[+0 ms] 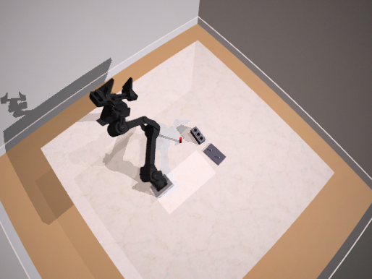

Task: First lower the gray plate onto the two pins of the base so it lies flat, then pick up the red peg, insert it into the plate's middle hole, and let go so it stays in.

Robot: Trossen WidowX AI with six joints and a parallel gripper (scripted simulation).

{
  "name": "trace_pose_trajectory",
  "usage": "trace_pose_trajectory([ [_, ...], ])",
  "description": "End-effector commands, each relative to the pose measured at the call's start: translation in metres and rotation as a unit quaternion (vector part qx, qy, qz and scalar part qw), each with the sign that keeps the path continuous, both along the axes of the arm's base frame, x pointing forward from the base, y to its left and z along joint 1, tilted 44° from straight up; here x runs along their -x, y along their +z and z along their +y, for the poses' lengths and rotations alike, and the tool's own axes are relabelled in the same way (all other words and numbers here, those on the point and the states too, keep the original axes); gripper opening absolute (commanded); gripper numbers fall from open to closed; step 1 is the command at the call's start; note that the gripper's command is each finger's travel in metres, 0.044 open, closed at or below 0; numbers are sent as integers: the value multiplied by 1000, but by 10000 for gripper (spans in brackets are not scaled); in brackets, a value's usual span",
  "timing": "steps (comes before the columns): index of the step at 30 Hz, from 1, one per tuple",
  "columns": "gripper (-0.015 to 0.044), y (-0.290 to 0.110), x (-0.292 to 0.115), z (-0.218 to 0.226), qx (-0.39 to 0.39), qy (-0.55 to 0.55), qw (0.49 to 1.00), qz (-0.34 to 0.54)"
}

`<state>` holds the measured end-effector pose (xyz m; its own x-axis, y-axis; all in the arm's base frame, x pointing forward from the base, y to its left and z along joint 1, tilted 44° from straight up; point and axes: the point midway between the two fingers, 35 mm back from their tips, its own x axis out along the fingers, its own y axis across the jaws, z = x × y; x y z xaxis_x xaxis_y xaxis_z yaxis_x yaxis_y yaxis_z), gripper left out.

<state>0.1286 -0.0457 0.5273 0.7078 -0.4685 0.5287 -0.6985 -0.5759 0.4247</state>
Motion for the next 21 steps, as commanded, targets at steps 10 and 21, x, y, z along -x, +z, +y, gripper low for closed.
trace_pose_trajectory([
  [10,440,29,47,-66,-181,128,964,-149],
  [21,440,-6,27,-185,-475,257,803,-252],
])
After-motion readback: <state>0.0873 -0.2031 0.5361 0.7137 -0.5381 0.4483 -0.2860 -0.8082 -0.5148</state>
